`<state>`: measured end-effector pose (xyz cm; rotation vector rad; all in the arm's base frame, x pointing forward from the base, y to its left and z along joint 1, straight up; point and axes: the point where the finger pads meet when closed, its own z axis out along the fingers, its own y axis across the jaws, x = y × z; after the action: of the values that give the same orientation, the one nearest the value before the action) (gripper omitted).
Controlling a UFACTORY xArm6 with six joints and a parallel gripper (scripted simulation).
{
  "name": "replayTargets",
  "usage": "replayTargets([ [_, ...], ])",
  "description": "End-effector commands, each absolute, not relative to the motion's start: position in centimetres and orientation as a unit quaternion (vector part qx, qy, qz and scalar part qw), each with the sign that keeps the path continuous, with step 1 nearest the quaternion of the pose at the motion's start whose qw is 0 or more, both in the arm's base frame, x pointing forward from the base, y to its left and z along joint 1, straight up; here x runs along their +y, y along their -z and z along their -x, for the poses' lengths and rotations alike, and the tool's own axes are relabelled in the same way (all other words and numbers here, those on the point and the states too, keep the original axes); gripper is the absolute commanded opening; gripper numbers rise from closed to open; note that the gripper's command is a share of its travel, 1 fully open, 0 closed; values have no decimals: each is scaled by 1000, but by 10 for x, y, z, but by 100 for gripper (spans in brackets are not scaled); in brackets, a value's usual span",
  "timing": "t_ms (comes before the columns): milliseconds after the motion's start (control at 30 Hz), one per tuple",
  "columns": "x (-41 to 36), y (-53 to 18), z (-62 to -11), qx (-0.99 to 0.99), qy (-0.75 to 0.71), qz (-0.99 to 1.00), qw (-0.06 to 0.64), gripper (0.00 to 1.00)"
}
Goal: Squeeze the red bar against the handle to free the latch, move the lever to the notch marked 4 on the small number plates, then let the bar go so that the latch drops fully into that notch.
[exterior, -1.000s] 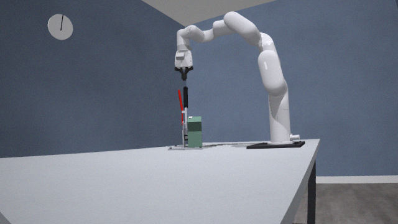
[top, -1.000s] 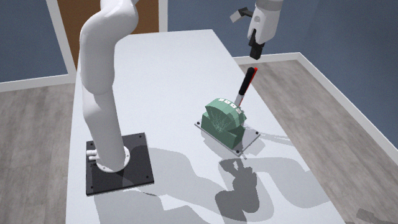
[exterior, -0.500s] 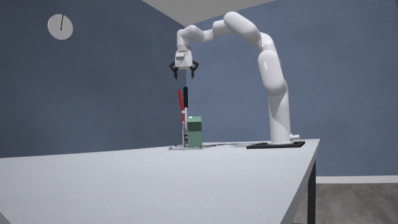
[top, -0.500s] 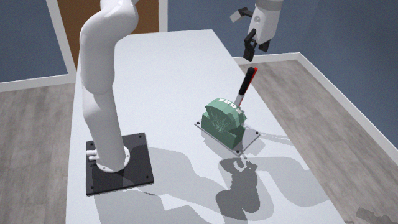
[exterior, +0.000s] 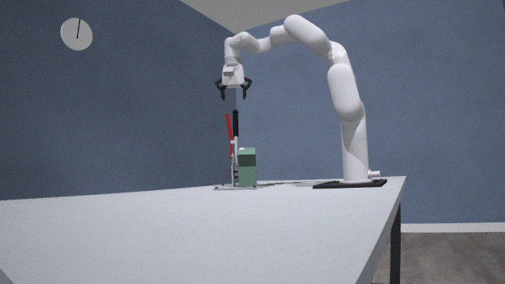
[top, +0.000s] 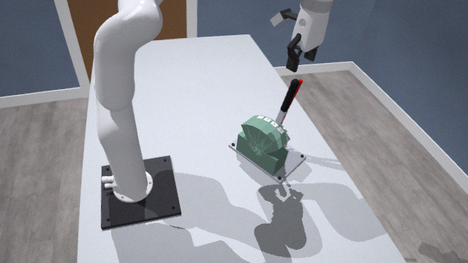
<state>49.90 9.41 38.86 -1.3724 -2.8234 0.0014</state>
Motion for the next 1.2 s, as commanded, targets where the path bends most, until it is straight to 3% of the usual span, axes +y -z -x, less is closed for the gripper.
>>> replayTargets([
  [0, 94, -391, -499, -899, 1, 437, -1, 100],
  [1167, 94, -378, -500, -899, 1, 437, -1, 100],
])
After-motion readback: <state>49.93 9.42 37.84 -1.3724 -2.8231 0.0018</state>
